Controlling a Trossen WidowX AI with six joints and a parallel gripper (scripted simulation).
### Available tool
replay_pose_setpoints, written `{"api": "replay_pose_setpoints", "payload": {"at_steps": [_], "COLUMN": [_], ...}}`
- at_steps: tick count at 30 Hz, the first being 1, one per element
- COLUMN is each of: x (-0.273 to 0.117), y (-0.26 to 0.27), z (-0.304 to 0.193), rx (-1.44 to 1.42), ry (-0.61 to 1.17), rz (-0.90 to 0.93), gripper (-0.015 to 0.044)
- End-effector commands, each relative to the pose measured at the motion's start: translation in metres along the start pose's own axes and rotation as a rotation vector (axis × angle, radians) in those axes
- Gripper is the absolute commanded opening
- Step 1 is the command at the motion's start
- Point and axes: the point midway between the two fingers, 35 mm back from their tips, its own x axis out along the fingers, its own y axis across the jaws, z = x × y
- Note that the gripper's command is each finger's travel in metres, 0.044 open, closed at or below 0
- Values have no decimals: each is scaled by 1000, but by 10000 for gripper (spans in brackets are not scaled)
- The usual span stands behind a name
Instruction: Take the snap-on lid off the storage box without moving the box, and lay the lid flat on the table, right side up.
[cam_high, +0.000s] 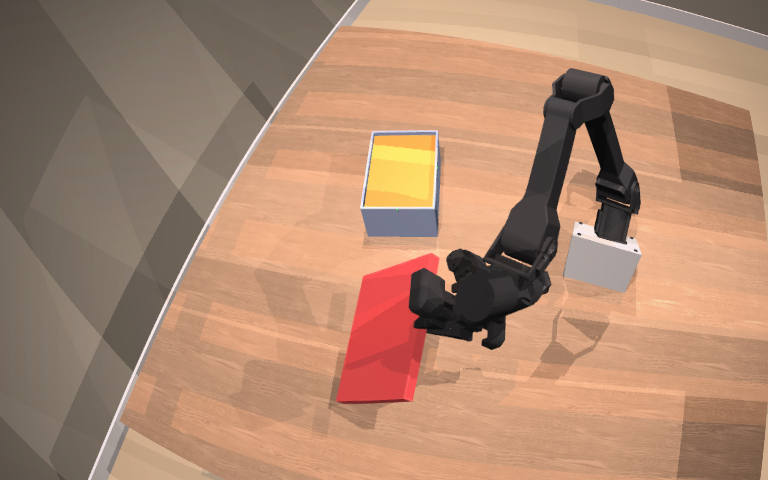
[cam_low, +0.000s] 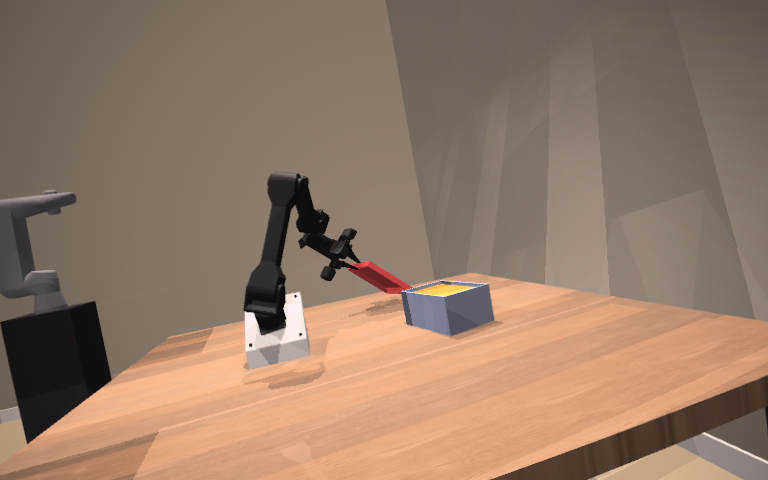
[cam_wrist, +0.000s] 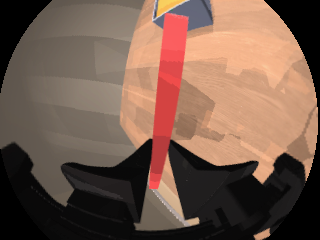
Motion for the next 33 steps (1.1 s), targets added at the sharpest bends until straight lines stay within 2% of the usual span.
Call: {"api": "replay_pose_setpoints", "payload": {"at_steps": [1, 33], "x": [3, 19], "y": [-4, -24], "z": [1, 2], "rx": [-5, -5], "ry": [-6, -7], "rz": [1, 1], "gripper": [0, 0]}}
